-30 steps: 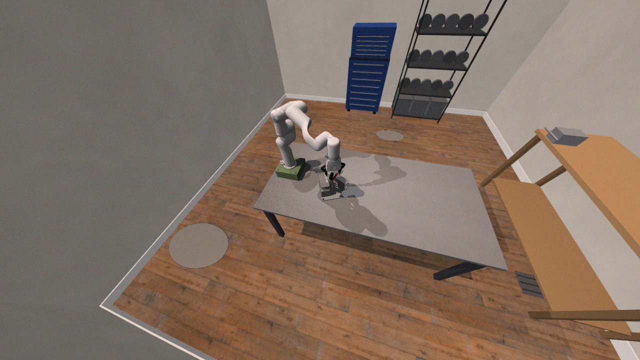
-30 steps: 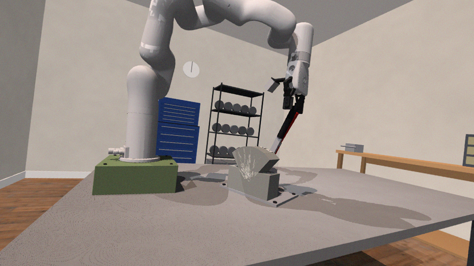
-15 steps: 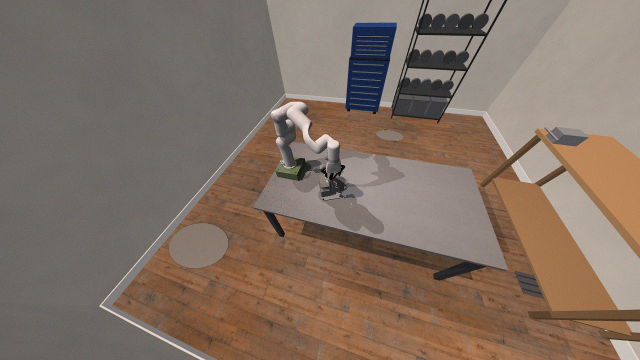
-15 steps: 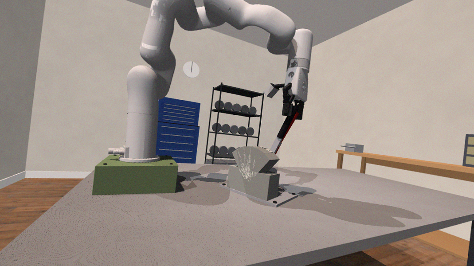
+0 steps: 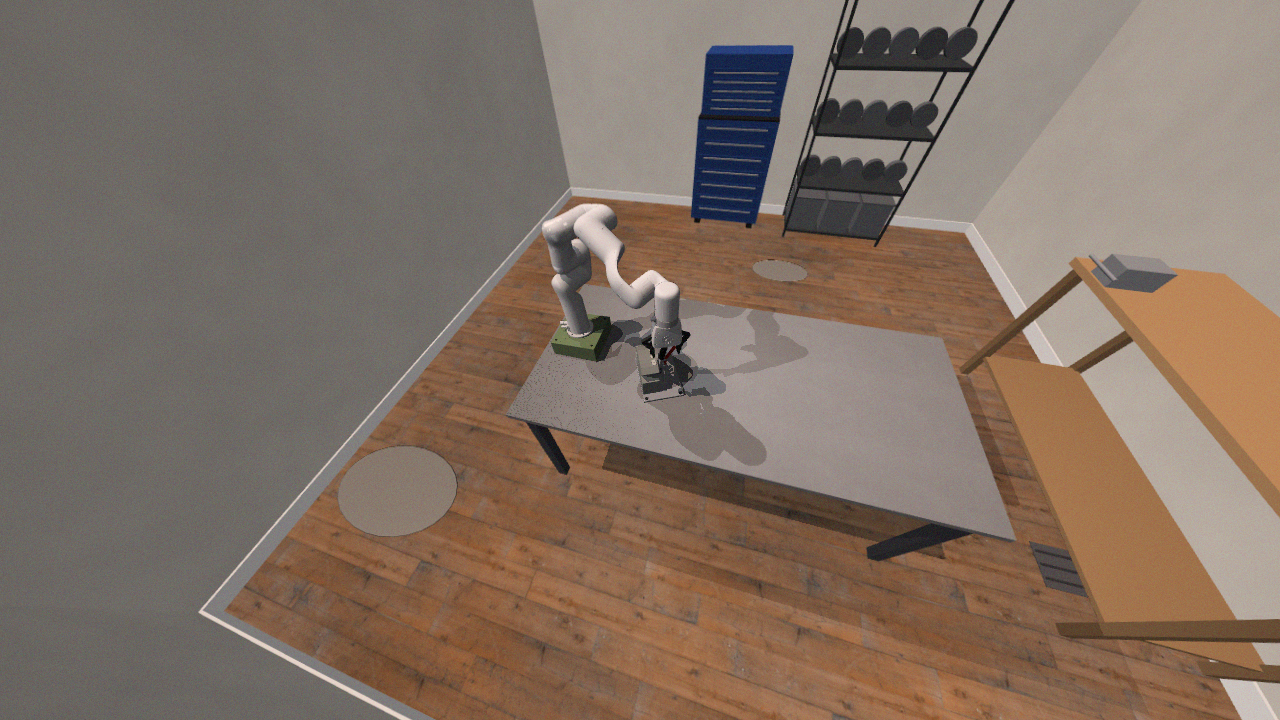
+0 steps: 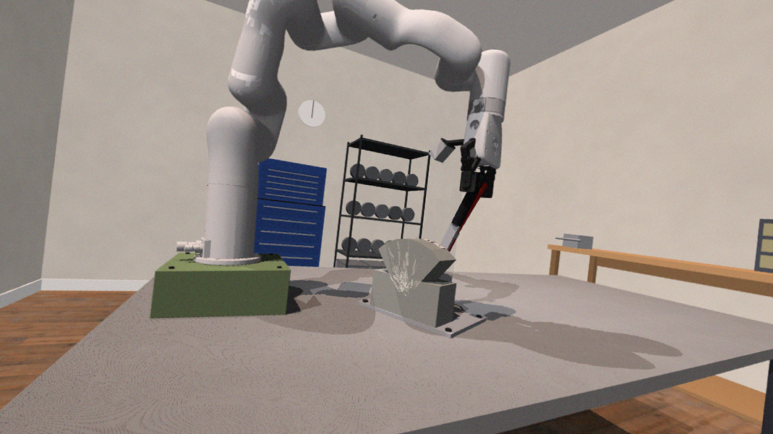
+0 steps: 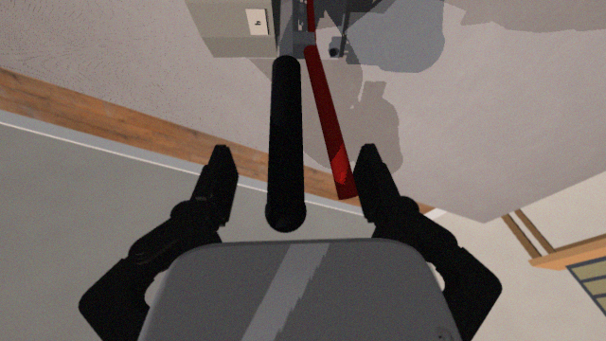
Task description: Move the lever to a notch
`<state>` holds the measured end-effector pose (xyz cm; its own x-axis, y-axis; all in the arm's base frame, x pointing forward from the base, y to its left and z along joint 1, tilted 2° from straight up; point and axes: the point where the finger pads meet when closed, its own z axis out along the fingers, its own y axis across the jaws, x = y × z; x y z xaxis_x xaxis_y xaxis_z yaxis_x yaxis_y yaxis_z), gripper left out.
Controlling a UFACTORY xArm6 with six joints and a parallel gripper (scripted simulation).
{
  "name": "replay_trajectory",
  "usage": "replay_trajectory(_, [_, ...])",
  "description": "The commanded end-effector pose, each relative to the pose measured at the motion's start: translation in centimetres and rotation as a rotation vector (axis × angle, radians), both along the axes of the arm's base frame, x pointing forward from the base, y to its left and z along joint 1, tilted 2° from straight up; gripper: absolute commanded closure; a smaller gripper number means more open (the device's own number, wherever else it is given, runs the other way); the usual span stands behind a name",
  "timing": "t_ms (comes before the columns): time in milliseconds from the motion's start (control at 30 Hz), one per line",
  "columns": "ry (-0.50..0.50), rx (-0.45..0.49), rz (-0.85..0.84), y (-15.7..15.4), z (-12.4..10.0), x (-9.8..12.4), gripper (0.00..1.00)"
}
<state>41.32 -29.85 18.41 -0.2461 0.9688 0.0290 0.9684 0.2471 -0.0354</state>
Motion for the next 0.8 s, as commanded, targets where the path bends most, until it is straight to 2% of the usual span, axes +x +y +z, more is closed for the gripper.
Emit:
replay_trajectory(0, [-0.004, -0.003, 0.0, -0.07, 0.19, 0.09, 0.01])
replay_trajectory(200, [-0.004, -0.003, 0.0, -0.07, 0.19, 0.09, 0.01])
replay_trajectory(233, [-0.004, -0.003, 0.0, -0.07, 0.19, 0.09, 1.0])
replay_trajectory(767, [-0.004, -0.003, 0.0, -0.07, 0.19, 0.09, 1.0])
